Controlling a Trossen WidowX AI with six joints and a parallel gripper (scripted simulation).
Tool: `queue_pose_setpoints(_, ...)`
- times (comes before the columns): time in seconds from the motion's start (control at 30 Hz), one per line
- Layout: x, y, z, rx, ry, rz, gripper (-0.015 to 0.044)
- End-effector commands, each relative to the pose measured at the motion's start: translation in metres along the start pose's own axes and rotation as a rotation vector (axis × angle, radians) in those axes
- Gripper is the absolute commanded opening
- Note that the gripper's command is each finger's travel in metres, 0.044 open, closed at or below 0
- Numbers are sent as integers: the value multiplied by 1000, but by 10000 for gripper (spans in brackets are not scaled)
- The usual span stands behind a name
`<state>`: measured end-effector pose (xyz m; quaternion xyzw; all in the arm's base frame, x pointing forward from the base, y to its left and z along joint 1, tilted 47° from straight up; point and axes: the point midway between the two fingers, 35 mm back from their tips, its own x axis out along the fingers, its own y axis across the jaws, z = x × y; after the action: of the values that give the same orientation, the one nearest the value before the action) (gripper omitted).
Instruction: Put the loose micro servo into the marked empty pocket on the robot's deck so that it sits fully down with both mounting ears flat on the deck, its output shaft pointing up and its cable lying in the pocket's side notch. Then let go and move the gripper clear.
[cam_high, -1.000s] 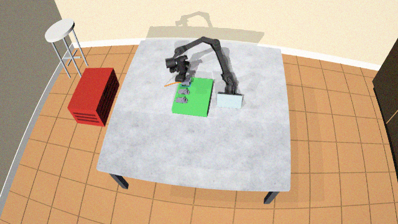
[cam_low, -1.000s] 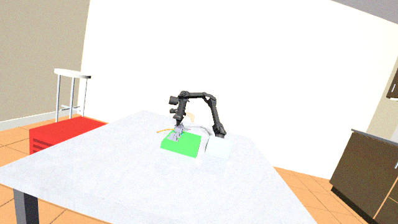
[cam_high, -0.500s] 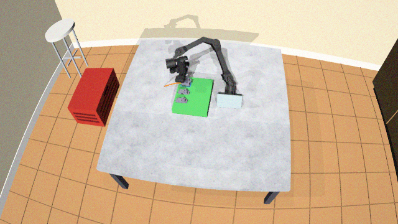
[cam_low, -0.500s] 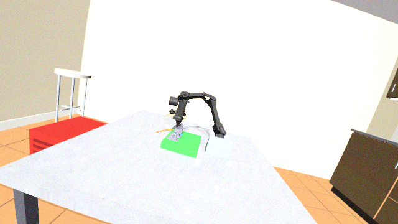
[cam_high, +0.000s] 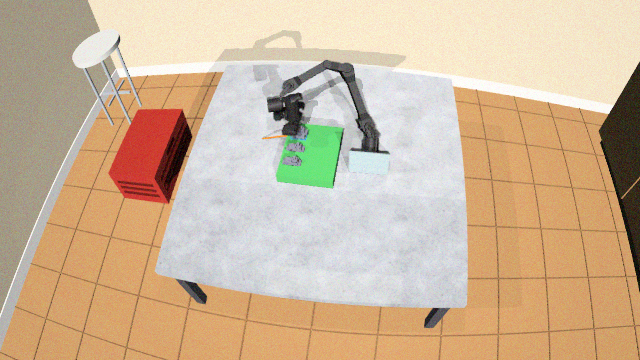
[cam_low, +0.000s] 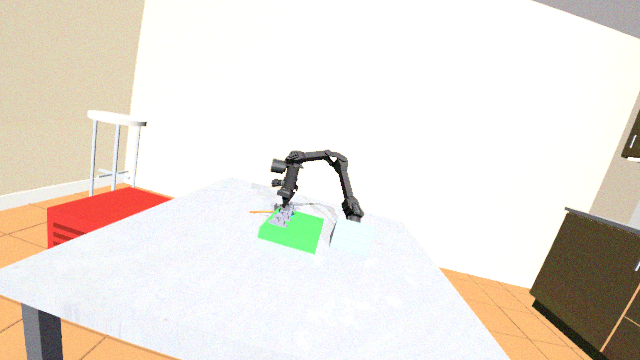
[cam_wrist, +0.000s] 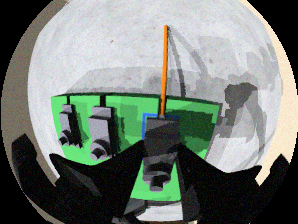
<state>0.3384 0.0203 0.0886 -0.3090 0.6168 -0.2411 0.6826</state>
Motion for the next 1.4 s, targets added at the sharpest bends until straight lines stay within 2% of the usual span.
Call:
queue_pose_setpoints(0.0,3,0,0,-6,-6,-4,0)
queue_pose_setpoints(0.7,28,0,0,-5,-6,-5,0)
queue_pose_setpoints(0.93,26,0,0,-6,-6,-5,184)
queue_pose_setpoints(1.03,19,1,0,-6,-6,-4,187)
queue_pose_setpoints(1.13,-5,0,-3,-6,-5,-3,187)
queue_pose_setpoints(1.27,-8,1,-4,-6,-5,-4,187)
queue_pose_setpoints(1.37,-16,4,-16,-9,-9,-1,266)
